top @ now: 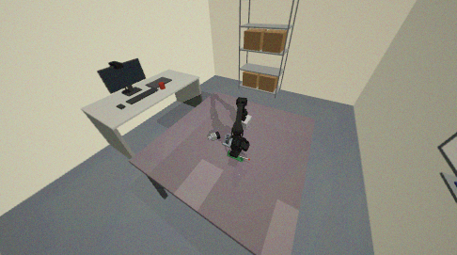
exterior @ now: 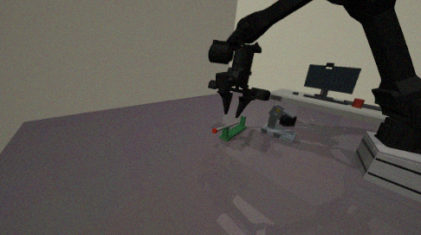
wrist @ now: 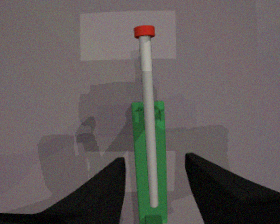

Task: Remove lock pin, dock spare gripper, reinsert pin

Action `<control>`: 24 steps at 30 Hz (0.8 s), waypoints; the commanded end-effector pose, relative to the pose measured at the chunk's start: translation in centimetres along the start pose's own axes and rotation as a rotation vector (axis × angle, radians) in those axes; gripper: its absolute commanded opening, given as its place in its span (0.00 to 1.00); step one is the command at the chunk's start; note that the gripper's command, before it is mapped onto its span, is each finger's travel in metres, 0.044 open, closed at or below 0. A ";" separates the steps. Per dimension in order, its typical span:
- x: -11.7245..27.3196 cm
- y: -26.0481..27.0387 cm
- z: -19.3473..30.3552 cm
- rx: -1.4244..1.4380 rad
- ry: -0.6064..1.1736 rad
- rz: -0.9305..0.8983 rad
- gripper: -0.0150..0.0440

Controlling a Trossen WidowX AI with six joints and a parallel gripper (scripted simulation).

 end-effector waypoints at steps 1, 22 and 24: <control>-0.5 0.0 0.1 0.002 0.002 0.001 0.56; -3.9 0.0 0.6 0.002 0.002 0.001 0.56; -4.3 0.0 0.6 0.002 0.002 0.001 0.56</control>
Point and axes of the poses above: the point midway between the two fingers, 35 mm back from their tips, its own x axis back along the fingers, its own y axis across the jaws, z = x × y, the point moved 2 cm from there along x, back along the fingers, and after that the axes turned 1 degree about x, right-handed, at the moved point
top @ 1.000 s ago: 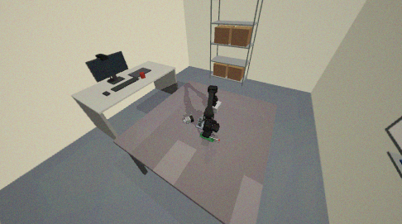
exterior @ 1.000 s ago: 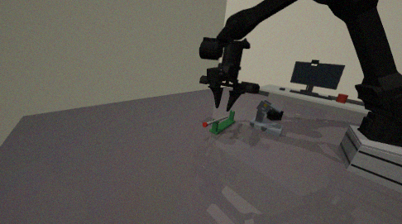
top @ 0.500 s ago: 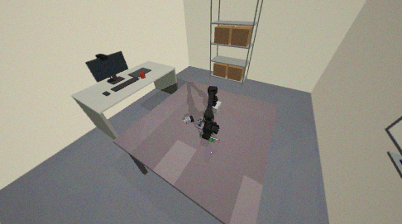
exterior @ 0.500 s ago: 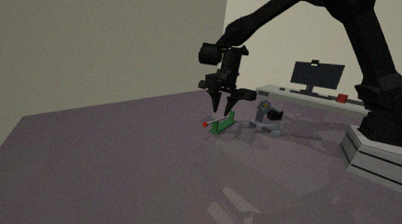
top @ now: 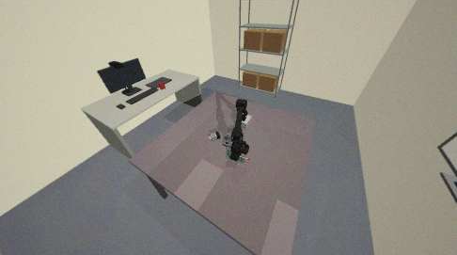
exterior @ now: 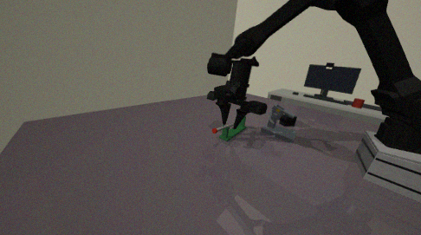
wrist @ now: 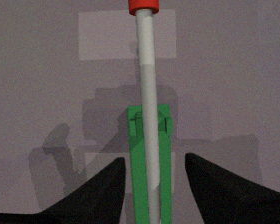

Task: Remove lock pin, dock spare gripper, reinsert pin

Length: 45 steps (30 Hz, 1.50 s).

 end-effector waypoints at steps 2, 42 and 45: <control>-0.8 0.1 0.2 0.000 0.003 -0.002 0.56; 0.6 0.7 0.2 -0.005 0.008 -0.029 0.25; 1.0 0.9 0.2 -0.006 0.010 -0.036 0.25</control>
Point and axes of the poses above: the point midway between the two fingers, 35 mm back from their tips, its own x axis back along the fingers, its own y axis across the jaws, z = x × y, the point moved 2 cm from there along x, back along the fingers, and after that the axes turned 1 degree about x, right-handed, at the moved point
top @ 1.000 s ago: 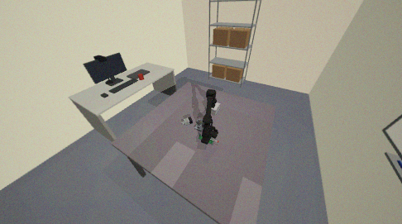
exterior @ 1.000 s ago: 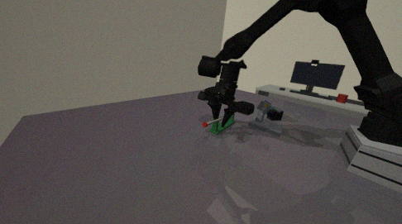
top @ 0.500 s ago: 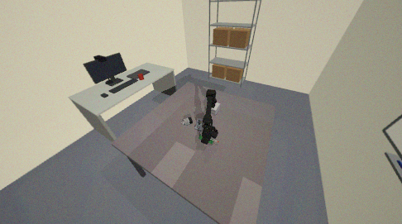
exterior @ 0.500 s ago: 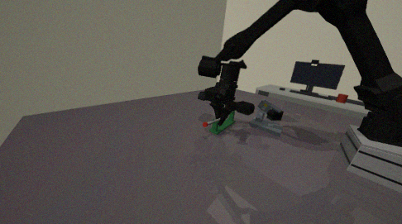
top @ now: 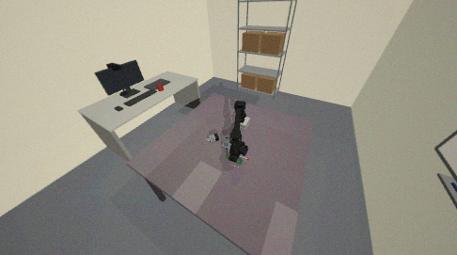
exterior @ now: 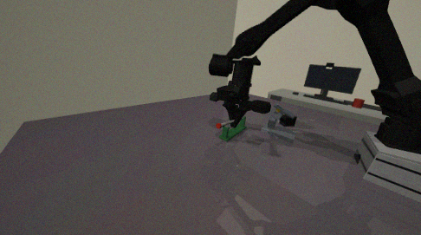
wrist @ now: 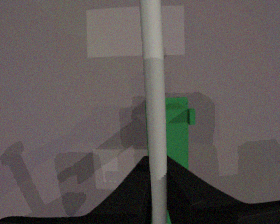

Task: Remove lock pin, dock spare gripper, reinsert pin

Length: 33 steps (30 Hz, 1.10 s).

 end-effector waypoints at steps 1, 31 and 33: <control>0.9 -0.1 -0.1 0.001 -0.001 0.005 0.25; 2.9 -0.8 5.4 -0.002 0.008 -0.010 0.25; 2.9 -0.8 5.4 -0.002 0.008 -0.010 0.25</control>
Point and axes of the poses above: the point midway between the two fingers, 35 mm back from their tips, its own x axis back along the fingers, its own y axis across the jaws, z = x × y, the point moved 2 cm from there along x, back along the fingers, and after that the axes turned 1 degree about x, right-handed, at the moved point
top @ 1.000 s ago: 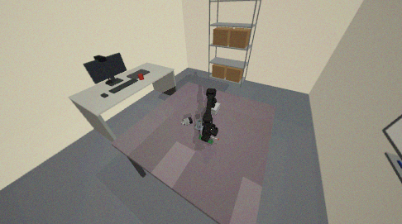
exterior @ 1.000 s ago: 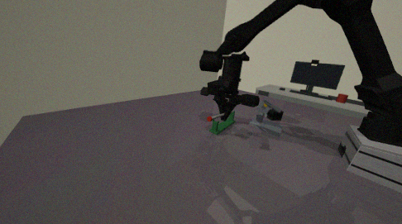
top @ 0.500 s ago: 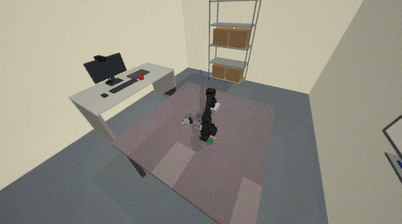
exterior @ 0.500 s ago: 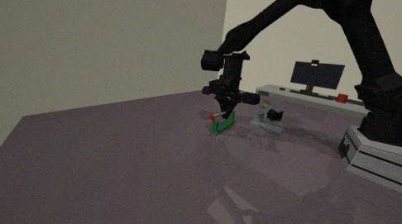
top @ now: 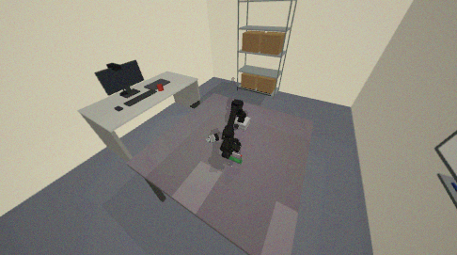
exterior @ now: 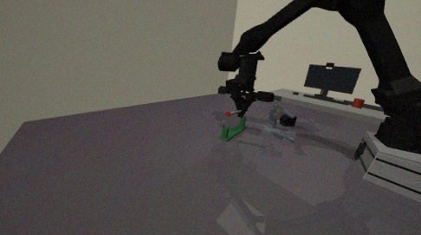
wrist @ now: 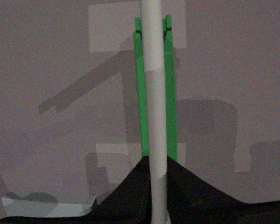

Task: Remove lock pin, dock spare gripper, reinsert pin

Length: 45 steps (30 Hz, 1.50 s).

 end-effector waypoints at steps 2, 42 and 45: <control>0.2 -0.2 0.1 0.010 -0.005 0.006 0.25; -3.7 -0.4 0.5 0.010 0.000 0.001 0.25; -3.7 -0.4 0.5 0.010 0.000 0.001 0.25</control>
Point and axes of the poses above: the point midway between the two fingers, 35 mm back from their tips, its own x axis back along the fingers, its own y axis across the jaws, z = x × y, the point moved 2 cm from there along x, back along the fingers, and after that the axes turned 1 degree about x, right-handed, at the moved point
